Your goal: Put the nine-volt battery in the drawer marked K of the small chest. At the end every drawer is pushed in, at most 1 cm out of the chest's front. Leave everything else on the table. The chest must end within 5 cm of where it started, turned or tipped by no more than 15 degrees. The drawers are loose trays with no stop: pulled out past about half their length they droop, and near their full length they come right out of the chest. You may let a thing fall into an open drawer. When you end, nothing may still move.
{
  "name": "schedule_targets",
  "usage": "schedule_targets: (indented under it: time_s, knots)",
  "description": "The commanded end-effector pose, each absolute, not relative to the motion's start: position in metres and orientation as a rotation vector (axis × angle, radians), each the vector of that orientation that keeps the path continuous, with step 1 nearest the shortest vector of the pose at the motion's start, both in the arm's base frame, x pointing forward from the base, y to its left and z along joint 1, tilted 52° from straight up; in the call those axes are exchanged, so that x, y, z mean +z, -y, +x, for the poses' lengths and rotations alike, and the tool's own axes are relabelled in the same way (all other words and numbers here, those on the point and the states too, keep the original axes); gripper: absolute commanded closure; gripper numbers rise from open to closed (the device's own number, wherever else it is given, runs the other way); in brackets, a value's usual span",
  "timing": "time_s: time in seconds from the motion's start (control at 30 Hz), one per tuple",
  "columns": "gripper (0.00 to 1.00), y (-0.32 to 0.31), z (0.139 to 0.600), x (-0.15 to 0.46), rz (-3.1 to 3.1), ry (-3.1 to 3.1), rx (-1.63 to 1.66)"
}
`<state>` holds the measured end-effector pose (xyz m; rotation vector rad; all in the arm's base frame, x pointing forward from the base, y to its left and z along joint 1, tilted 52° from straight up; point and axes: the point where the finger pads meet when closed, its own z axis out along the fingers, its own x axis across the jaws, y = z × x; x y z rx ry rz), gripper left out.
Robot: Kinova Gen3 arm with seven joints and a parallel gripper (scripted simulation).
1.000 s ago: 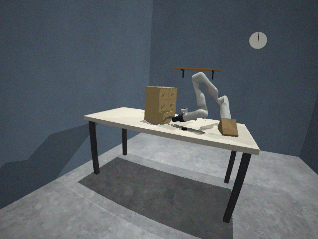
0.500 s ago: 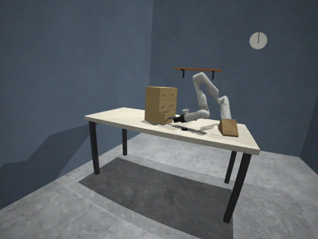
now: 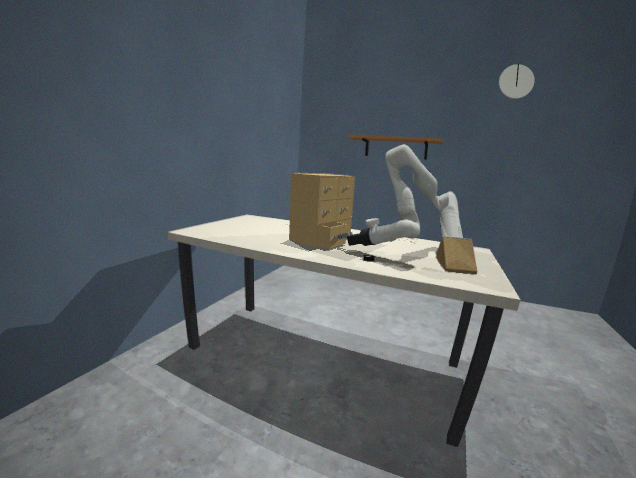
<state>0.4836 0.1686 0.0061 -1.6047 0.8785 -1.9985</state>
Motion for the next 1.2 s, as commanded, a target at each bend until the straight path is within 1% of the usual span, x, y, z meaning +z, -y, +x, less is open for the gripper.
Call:
schedule_targets:
  time_s: [0.0, 0.43, 0.47, 0.5, 0.53, 0.57, 0.6, 0.63, 0.67, 0.7, 0.73, 1.03, 1.17]
  knots:
    - [0.63, -0.1699, 0.4832, 0.0064, -1.604, -0.877, -1.997]
    - [0.63, -0.1699, 0.4832, 0.0064, -1.604, -0.877, -1.997]
    - [0.57, -0.1699, 0.4832, 0.0064, -1.604, -0.877, -1.997]
    - [0.57, -0.1699, 0.4832, 0.0064, -1.604, -0.877, -1.997]
    - [0.51, -0.1699, 0.4832, 0.0064, -1.604, -0.877, -1.997]
    - [0.51, -0.1699, 0.4832, 0.0064, -1.604, -0.877, -1.997]
    - [0.45, -0.1699, 0.4832, 0.0064, -1.604, -0.877, -1.997]
    - [0.45, -0.1699, 0.4832, 0.0064, -1.604, -0.877, -1.997]
    - [0.39, -0.1699, 0.4832, 0.0064, -1.604, -0.877, -1.997]
    - [0.39, -0.1699, 0.4832, 0.0064, -1.604, -0.877, -1.997]
    - [0.33, -0.1699, 0.4832, 0.0064, -1.604, -0.877, -1.997]
    - [0.33, -0.1699, 0.4827, 0.0062, -1.604, -0.877, -1.997]
    - [0.33, -0.1694, 0.4734, 0.0025, -1.604, -0.877, -1.997]
